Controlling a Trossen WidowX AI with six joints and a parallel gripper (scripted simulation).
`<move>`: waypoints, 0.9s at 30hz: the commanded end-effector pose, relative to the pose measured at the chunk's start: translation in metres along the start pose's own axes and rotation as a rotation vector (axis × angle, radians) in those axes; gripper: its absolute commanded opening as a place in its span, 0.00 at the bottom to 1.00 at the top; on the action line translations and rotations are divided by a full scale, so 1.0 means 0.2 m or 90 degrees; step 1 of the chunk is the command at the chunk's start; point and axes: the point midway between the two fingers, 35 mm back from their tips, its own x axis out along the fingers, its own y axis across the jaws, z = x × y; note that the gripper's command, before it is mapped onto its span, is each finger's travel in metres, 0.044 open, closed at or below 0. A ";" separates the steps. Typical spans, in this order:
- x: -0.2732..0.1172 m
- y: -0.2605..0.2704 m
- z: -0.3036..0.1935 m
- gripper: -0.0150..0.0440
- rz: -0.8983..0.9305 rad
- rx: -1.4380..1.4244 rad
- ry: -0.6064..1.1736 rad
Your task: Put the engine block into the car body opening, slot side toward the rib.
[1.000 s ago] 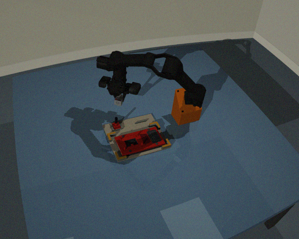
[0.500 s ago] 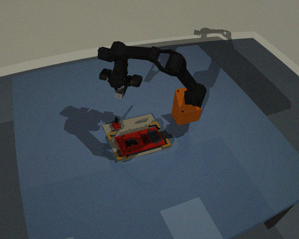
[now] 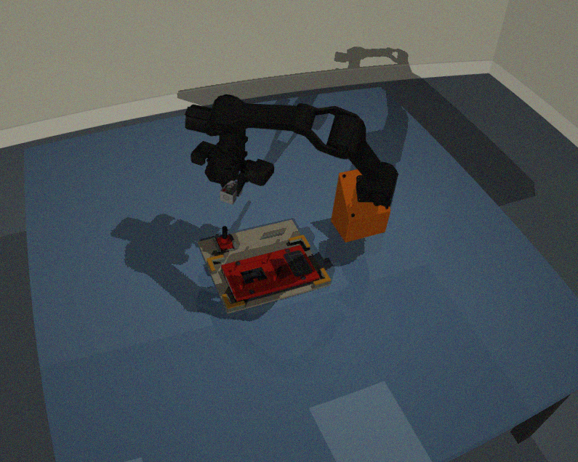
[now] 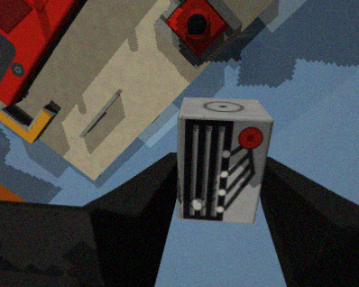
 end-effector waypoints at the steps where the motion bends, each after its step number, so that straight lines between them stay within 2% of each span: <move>1: 0.01 0.03 0.05 0.25 -0.003 0.032 -0.003; 27: 0.15 0.27 0.36 0.25 -0.007 0.248 -0.006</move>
